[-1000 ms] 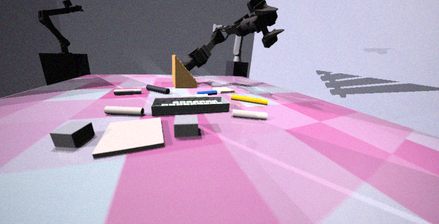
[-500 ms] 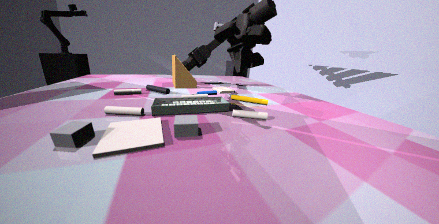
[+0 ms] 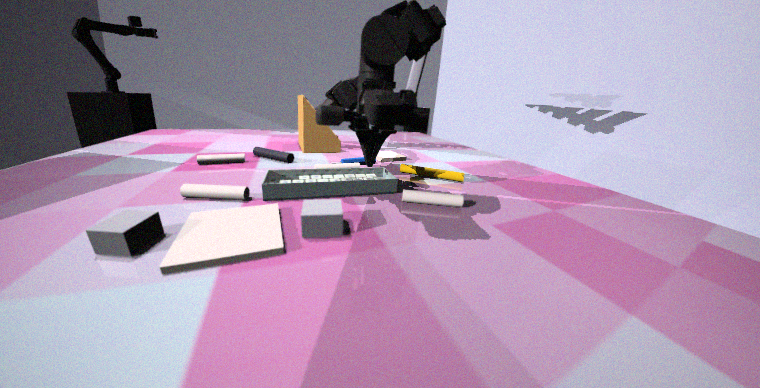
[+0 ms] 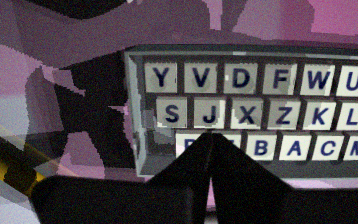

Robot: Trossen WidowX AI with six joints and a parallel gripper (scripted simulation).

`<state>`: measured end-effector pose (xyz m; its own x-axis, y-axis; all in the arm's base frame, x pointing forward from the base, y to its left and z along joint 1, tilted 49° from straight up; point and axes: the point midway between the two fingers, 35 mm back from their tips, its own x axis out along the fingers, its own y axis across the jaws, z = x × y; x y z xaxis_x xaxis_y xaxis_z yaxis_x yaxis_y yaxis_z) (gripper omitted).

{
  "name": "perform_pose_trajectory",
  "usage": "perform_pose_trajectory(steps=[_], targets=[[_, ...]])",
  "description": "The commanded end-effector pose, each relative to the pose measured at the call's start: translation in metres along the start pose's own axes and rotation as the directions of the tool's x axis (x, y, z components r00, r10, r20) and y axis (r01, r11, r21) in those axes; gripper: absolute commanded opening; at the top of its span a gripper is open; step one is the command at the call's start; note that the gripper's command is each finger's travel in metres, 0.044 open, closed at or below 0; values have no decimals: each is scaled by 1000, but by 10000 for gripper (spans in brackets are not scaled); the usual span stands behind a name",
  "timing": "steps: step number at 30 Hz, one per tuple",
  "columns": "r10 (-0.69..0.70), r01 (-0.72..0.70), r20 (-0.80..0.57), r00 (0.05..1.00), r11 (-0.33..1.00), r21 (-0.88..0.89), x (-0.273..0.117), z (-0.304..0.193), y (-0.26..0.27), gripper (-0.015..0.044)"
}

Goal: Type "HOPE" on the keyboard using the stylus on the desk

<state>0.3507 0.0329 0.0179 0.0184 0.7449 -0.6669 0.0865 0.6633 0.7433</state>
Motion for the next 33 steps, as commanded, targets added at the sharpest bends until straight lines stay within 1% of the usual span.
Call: perform_pose_trajectory(steps=[1,8,13,24,29,33], targets=[[12,-11,5,1000,1000,-7,-2,4,2,0],[11,-11,6,1000,1000,-7,-2,4,-1,0],[8,-8,6,1000,1000,-7,-2,4,-65,0],[8,-8,6,1000,1000,-7,-2,4,-71,0],[5,-5,7,1000,1000,-8,-2,5,-135,0],[5,-5,7,1000,1000,-8,-2,5,-138,0]])
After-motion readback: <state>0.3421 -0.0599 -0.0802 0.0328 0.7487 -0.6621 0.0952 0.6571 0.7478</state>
